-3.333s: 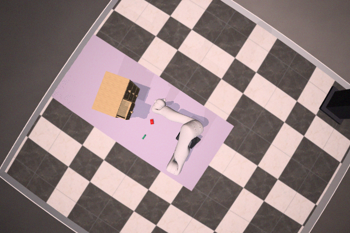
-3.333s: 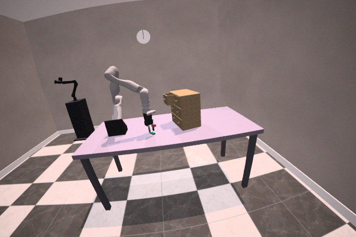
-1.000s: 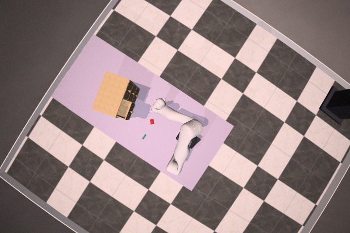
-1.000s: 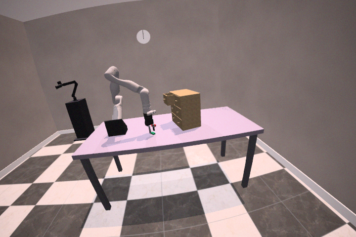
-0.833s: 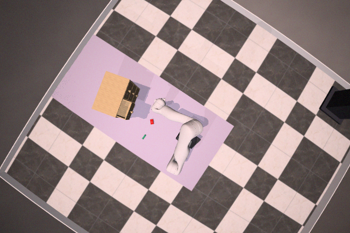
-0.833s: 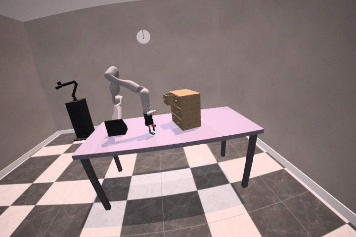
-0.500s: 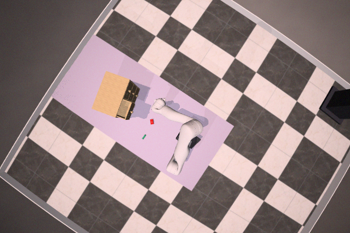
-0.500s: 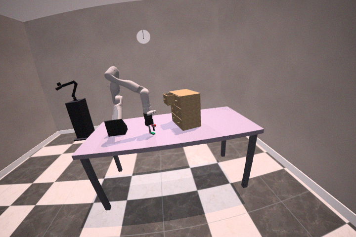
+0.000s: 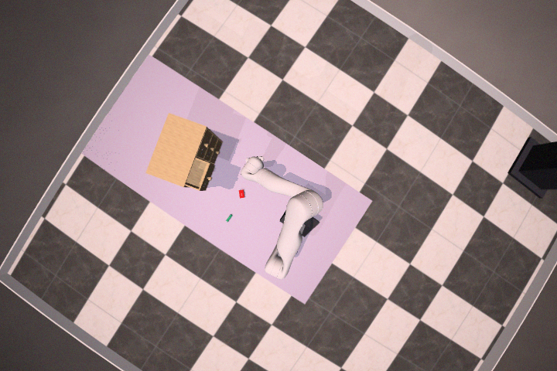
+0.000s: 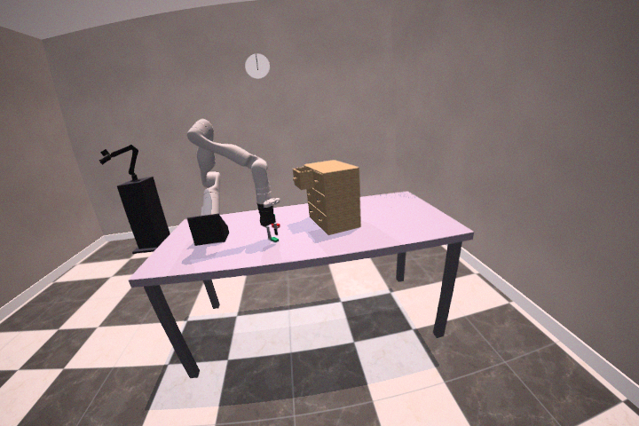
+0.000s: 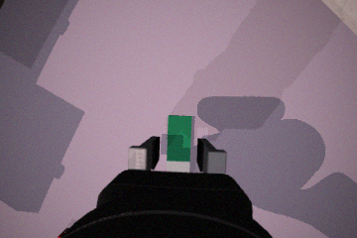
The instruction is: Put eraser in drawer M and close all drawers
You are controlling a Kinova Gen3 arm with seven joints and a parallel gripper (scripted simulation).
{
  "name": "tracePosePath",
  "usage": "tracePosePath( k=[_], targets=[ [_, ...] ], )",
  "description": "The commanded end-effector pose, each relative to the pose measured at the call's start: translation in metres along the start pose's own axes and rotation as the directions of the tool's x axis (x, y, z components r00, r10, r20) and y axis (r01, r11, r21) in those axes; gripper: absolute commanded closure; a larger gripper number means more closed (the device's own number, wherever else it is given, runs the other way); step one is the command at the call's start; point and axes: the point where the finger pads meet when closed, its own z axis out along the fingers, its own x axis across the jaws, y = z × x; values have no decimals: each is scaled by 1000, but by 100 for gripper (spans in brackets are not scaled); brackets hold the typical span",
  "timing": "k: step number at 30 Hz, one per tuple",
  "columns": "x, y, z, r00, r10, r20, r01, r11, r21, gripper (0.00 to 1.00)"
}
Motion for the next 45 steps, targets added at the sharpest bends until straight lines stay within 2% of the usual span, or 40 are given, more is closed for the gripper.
tracePosePath(
  k=[1,16,29,45],
  targets=[
    [-1,0,0,1000,-2,0,2,1000,0,25],
    [-1,0,0,1000,-2,0,2,1000,0,25],
    [-1,0,19,1000,-2,0,2,1000,0,25],
    [-1,0,20,1000,-2,0,2,1000,0,25]
  ],
)
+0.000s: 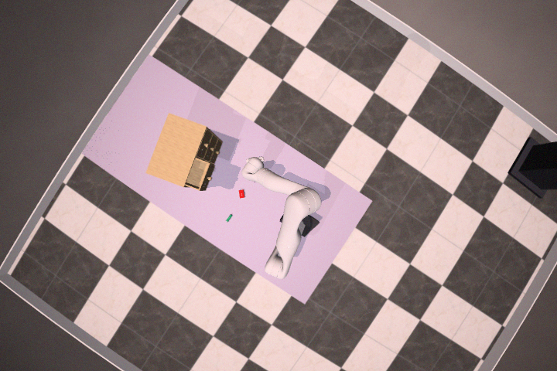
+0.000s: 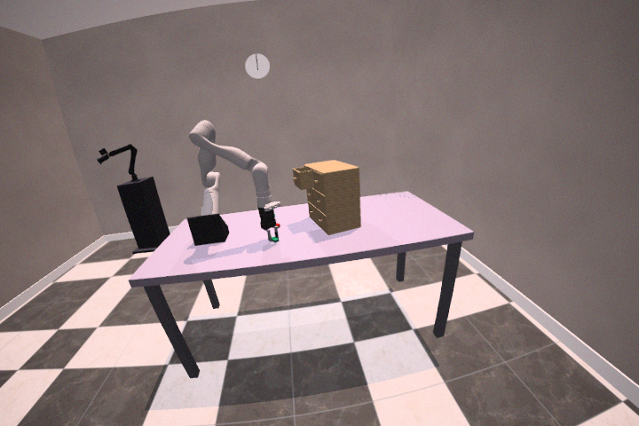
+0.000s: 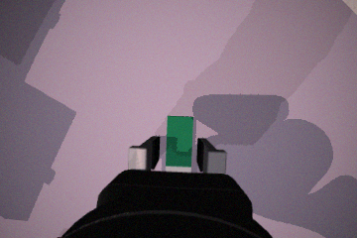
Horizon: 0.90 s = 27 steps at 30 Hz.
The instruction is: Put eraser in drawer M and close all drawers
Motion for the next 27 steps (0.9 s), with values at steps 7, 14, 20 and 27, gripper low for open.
tracePosePath(
  k=[7,14,20,27],
  targets=[
    [-1,1,2,1000,-1,-1,1,1000,1,25],
    [-1,1,2,1000,-1,-1,1,1000,1,55],
    [-1,1,2,1000,-1,-1,1,1000,1,55],
    [-1,1,2,1000,-1,-1,1,1000,1,55]
  ],
)
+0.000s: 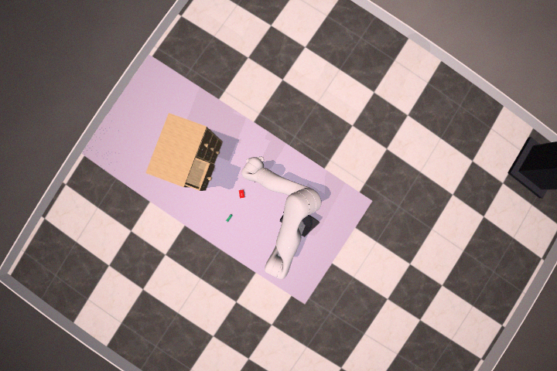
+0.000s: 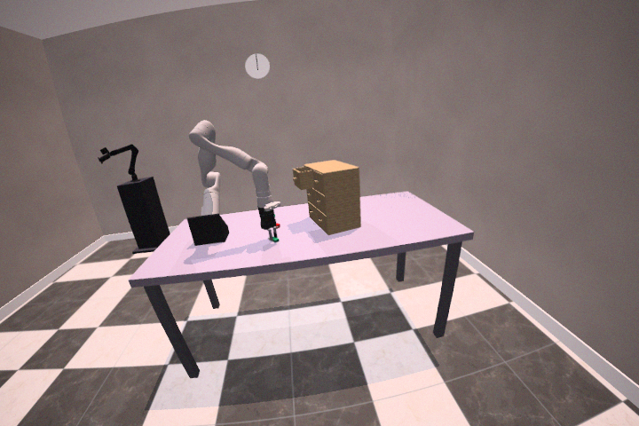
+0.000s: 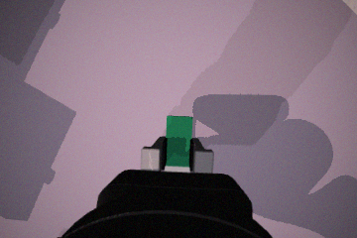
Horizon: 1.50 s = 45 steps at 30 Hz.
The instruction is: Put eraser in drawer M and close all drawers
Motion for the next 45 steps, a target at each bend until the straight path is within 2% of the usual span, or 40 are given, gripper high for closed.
tracePosePath(
  k=[1,11,21,25,31,45],
  targets=[
    [-1,1,2,1000,-1,-1,1,1000,1,55],
    [-1,1,-10,1000,-1,-1,1,1000,1,55],
    [-1,-2,-73,1000,-3,-1,3,1000,7,55],
    [-1,0,-91,1000,-1,-2,1,1000,4,55],
    [0,2,-98,1000,0,-2,0,1000,1,55],
    [0,2,-98,1000,0,-2,0,1000,1,55]
  ],
)
